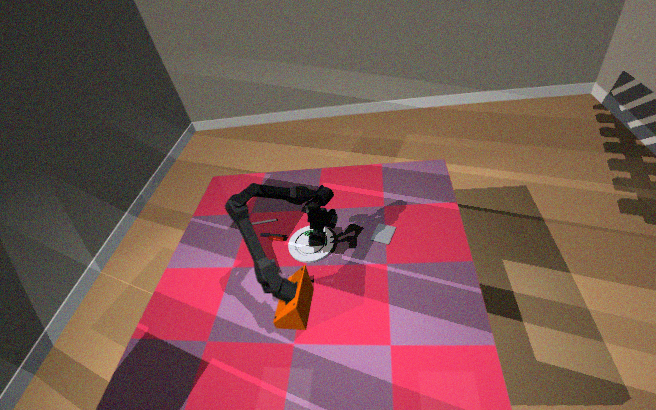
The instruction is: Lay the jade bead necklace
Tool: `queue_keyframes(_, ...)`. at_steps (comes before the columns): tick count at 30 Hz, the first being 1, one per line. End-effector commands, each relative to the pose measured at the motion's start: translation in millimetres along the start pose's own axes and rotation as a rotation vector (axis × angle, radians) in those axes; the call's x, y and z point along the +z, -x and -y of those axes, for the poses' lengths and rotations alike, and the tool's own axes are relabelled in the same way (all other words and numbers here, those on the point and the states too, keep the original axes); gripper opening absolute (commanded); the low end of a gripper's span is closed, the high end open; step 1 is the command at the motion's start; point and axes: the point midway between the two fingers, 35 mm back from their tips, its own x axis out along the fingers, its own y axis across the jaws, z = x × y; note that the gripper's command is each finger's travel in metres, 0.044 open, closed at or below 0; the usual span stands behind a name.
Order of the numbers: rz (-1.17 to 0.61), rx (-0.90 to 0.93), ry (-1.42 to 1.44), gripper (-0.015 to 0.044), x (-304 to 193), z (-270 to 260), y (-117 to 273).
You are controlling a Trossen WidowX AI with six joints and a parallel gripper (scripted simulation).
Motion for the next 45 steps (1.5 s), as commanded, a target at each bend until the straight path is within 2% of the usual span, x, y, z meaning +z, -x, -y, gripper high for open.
queue_keyframes(1, -0.006, -0.003, -0.007, 0.0120, -1, 2, -7)
queue_keyframes(15, -0.009, -0.006, -0.011, 0.0120, -2, 3, -25)
queue_keyframes(20, -0.005, -0.007, -0.005, 0.0000, -2, 2, -23)
queue_keyframes(45, -0.005, -0.007, -0.005, 0.0000, -2, 2, -23)
